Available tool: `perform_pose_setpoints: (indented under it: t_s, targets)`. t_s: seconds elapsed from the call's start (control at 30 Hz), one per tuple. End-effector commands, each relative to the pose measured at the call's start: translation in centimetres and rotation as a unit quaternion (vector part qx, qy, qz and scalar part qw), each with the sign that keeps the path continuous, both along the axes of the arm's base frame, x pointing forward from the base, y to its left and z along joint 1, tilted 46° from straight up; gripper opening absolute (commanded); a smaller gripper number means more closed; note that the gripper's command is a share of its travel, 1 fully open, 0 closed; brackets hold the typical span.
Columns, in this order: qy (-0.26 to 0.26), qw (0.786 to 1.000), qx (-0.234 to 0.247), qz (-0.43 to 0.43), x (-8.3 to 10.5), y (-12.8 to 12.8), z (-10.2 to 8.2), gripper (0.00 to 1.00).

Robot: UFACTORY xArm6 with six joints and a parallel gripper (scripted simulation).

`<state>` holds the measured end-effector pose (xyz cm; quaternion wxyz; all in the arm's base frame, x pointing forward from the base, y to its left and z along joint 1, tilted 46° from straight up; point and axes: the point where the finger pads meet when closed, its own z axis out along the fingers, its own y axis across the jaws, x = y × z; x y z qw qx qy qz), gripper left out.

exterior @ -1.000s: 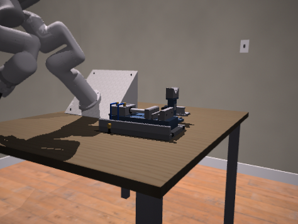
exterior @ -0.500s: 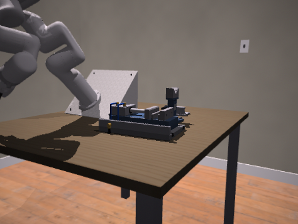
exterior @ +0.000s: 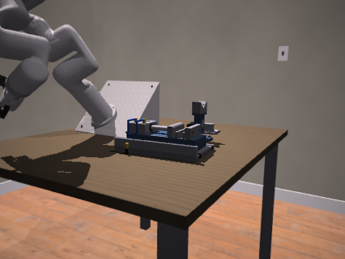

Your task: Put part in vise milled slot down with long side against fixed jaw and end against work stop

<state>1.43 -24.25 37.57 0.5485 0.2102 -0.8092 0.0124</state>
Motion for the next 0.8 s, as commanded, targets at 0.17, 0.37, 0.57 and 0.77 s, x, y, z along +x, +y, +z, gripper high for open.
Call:
perform_pose_setpoints:
  t_s: [0.17, 0.37, 0.57, 0.77]
  targets:
    - [-0.059, 0.997, -0.04, -0.039, 2.2, 3.9, -2.8, 1.0]
    - [-0.114, 0.988, -0.076, -0.076, 4.2, 7.6, -5.5, 1.0]
    - [-0.166, 0.974, -0.11, -0.111, 6.2, 11.1, -8.1, 1.0]
    - [-0.209, 0.958, -0.139, -0.14, 7.9, 14.0, -10.3, 1.0]
